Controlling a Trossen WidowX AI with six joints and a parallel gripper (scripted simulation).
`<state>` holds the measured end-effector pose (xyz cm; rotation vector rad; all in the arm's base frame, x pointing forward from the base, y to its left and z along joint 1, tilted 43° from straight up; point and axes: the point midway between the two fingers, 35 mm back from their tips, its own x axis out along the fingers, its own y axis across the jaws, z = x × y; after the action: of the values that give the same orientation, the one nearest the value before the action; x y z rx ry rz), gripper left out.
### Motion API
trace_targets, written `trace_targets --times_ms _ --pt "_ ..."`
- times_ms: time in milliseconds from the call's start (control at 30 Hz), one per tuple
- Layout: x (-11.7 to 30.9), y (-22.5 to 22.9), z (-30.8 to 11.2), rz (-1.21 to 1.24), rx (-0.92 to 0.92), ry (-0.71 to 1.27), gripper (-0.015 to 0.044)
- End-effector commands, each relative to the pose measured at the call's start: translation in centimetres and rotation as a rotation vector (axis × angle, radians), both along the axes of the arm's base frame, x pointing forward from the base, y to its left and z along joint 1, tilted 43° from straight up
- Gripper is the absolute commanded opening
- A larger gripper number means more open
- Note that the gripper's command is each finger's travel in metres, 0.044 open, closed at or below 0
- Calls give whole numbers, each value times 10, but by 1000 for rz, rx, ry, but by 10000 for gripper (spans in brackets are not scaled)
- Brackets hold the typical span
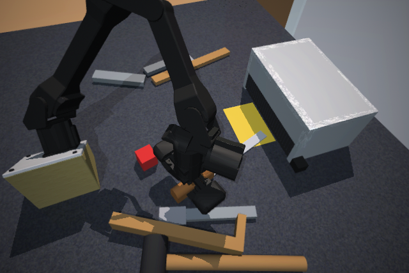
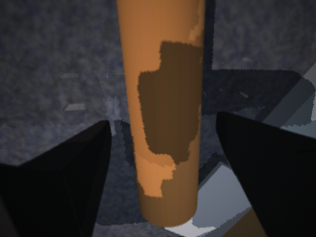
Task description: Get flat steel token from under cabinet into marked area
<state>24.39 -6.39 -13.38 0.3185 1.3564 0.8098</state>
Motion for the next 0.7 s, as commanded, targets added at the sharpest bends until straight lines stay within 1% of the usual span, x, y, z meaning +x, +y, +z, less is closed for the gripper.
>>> trace_targets --times_ms 0,233,400,667 --pt "-1 0 0 -1 -3 1 270" --pt "-6 2 -4 -3 -3 4 270" --pt "-1 0 -2 -1 -4 -6 139" --pt "-1 0 -2 -1 -4 -6 85"
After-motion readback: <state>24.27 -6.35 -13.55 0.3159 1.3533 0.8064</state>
